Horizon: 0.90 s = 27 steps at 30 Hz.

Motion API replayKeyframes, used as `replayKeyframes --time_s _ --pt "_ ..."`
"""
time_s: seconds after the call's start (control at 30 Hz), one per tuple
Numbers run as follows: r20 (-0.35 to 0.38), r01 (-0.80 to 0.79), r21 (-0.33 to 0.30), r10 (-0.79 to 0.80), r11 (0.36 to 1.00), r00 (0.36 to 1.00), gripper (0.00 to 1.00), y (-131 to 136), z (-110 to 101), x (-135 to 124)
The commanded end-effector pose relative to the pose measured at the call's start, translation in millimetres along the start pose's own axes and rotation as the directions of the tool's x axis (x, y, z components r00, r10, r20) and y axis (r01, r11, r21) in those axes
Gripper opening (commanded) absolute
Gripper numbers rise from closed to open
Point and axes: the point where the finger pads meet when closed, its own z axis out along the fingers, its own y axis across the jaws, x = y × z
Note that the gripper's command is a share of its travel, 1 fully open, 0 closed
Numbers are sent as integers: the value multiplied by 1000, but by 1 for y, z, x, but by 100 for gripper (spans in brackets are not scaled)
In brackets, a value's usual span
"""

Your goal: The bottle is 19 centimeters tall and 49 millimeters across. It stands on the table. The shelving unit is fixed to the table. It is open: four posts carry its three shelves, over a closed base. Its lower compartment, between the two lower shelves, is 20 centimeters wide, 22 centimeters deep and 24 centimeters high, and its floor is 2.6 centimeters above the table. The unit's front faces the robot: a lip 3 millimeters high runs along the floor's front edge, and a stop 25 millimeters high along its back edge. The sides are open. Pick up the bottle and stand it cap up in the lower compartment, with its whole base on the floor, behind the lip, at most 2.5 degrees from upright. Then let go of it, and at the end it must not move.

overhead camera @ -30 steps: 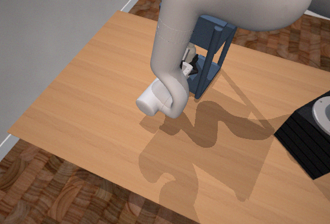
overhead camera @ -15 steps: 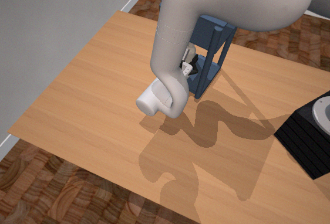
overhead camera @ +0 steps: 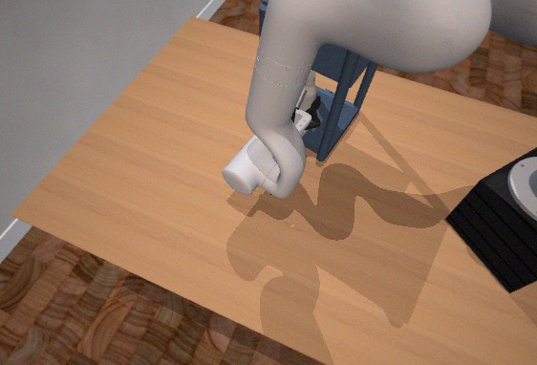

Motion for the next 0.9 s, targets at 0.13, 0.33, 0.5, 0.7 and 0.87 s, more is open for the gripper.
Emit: replayKeyframes --time_s 0.13,0.33,0.5,0.7,0.87 --pt "0 -1 0 1 1000 1000 0 -1 0 -1" --pt "0 -1 0 1 1000 1000 14 -1 0 -1" --pt "0 -1 0 1 1000 1000 28 -1 0 -1" --pt "0 -1 0 1 1000 1000 55 -1 0 -1" --pt "0 -1 0 1 1000 1000 69 -1 0 -1"
